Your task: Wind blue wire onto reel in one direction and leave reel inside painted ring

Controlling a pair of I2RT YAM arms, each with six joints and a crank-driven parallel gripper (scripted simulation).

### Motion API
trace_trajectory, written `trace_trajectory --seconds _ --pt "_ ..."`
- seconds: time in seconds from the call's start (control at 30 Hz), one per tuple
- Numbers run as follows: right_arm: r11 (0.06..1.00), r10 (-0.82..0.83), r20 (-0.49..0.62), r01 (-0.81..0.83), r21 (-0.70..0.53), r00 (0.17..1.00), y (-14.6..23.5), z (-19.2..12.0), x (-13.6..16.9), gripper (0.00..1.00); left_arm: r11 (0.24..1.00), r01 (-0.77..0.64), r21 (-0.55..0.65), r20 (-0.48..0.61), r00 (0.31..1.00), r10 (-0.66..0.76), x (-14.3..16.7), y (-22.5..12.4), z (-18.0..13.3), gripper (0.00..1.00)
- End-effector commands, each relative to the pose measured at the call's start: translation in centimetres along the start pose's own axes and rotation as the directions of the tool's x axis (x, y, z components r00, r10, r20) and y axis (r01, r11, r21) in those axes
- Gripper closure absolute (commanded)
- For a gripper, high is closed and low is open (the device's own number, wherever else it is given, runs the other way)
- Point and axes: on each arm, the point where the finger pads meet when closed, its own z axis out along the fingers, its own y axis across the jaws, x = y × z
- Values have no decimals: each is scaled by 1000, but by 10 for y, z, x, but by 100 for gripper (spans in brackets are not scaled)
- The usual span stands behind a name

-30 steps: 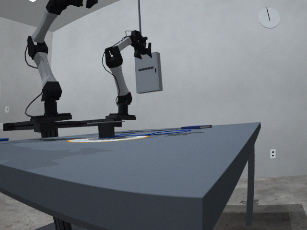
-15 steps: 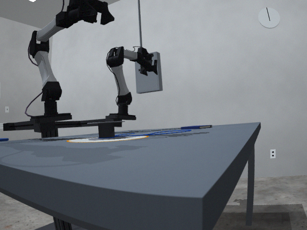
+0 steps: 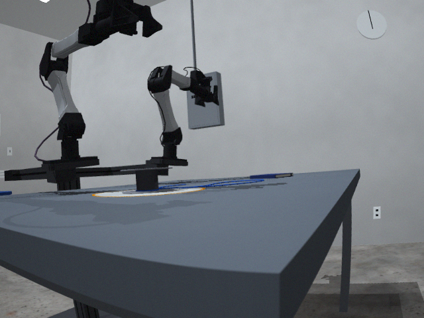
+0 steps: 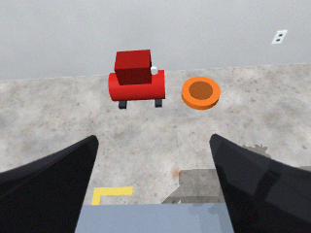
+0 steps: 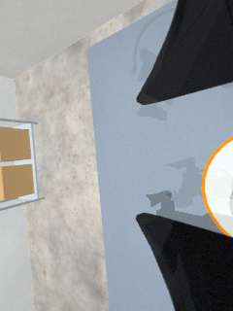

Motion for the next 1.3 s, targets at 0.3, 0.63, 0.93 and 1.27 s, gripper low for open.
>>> trace_trajectory --seconds 0.3,0.63,0.93,1.27 --pt "1000 6 22 -6 -8 1000 1 0 -4 0 1000 -3 1 55 998 2 -14 2 0 0" --pt "1000 6 22 -6 -8 1000 1 0 -4 0 1000 -9 18 44 999 9 -10 -5 1 0" --pt "1000 6 22 -6 -8 1000 1 0 -4 0 988 -59 144 -29 998 64 14 -53 6 4" --pt "1000 6 22 -6 -8 1000 1 0 -4 0 857 -185 480 -137 950 281 78 -178 -17 13"
